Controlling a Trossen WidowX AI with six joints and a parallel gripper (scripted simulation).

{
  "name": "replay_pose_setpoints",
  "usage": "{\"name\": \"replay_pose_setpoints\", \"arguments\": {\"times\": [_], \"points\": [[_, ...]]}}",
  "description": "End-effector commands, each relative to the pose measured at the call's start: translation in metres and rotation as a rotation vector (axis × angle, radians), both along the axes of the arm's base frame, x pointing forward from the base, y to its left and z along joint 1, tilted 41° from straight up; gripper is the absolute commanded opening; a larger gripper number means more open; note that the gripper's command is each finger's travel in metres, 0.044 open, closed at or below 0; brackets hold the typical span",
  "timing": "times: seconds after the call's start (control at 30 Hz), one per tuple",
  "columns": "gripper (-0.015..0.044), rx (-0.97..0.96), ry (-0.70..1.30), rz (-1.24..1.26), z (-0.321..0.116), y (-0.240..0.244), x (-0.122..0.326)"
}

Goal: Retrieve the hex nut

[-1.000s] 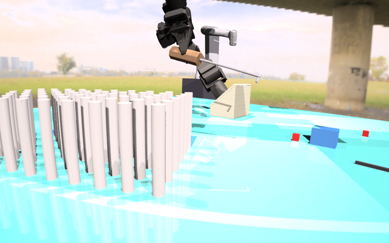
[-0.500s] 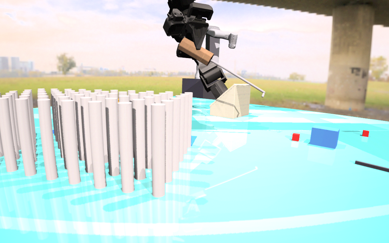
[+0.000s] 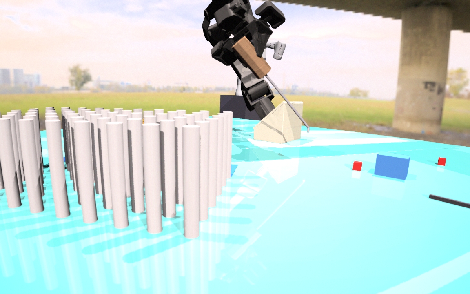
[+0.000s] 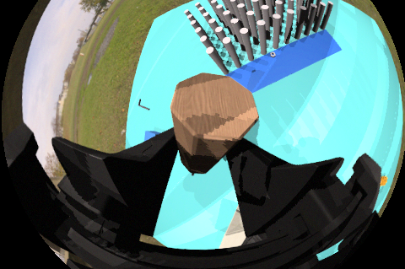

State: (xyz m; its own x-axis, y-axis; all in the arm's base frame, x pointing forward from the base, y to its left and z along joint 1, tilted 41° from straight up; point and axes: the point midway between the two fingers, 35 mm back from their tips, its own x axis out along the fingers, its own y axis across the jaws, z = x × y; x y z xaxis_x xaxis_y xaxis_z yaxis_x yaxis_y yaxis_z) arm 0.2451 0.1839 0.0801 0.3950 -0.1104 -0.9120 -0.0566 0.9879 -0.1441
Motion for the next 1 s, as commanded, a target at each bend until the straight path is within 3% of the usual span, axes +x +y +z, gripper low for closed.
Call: {"name": "replay_pose_setpoints", "arguments": {"times": [0.0,0.97], "points": [[0.0,-0.043,0.019,0.136,-0.003,0.012,-0.002],[0.0,-0.402,0.158,1.062,-0.039,0.069,-0.029]]}}
